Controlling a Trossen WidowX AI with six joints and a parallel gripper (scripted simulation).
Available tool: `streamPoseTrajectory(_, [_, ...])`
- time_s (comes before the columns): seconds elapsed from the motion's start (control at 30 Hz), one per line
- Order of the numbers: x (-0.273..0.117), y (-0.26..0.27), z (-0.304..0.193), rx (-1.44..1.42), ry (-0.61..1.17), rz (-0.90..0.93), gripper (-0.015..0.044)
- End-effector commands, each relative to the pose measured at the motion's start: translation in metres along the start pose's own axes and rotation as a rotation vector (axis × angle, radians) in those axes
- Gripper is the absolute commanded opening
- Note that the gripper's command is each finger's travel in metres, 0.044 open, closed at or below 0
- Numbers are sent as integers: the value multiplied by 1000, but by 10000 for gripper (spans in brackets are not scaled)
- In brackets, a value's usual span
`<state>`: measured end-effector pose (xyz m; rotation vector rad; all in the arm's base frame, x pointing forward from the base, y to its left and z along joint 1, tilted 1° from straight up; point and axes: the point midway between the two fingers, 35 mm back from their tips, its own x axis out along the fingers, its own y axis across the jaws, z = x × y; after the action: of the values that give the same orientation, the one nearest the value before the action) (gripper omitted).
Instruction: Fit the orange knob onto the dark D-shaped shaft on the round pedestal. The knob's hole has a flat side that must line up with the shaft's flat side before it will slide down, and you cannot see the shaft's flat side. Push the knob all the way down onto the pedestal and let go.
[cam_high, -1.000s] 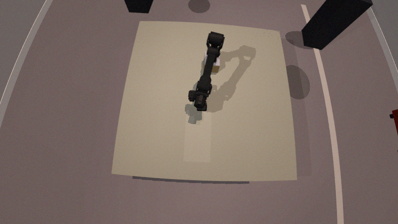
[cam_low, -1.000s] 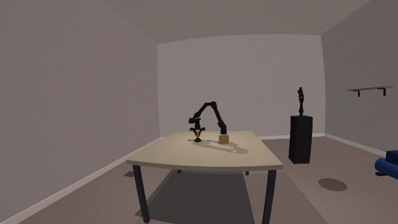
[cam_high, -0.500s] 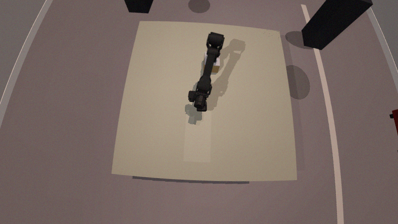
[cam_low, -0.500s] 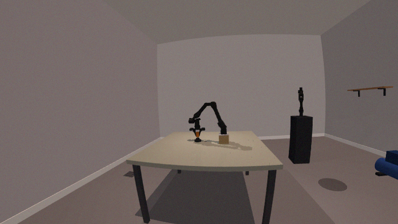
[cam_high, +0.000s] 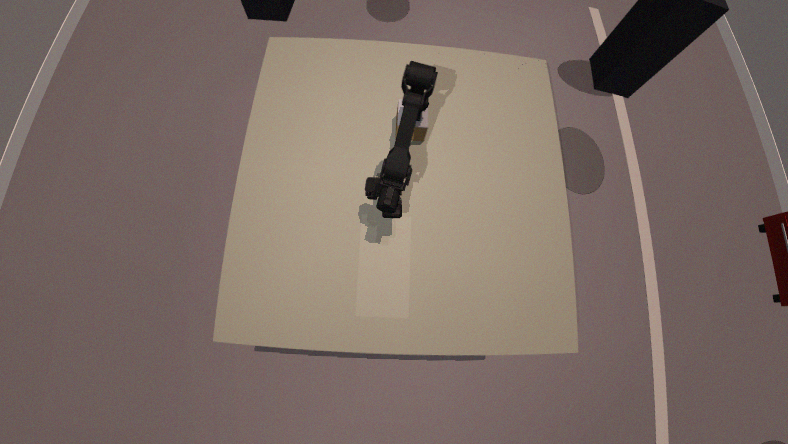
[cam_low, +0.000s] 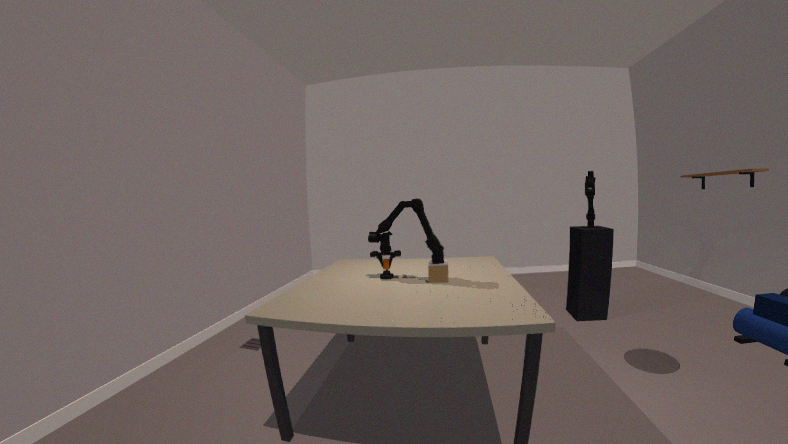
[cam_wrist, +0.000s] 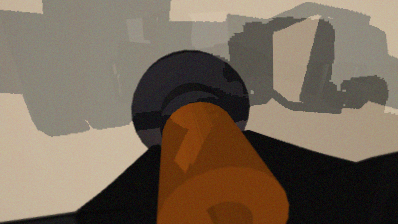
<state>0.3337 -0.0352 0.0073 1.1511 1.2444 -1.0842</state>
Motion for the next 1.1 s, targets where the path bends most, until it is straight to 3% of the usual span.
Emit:
streamPoseTrajectory(0.0, [0, 1, 0, 22, 0, 3, 0])
streamPoseTrajectory(1.07, [6, 0, -1, 26, 0, 2, 0])
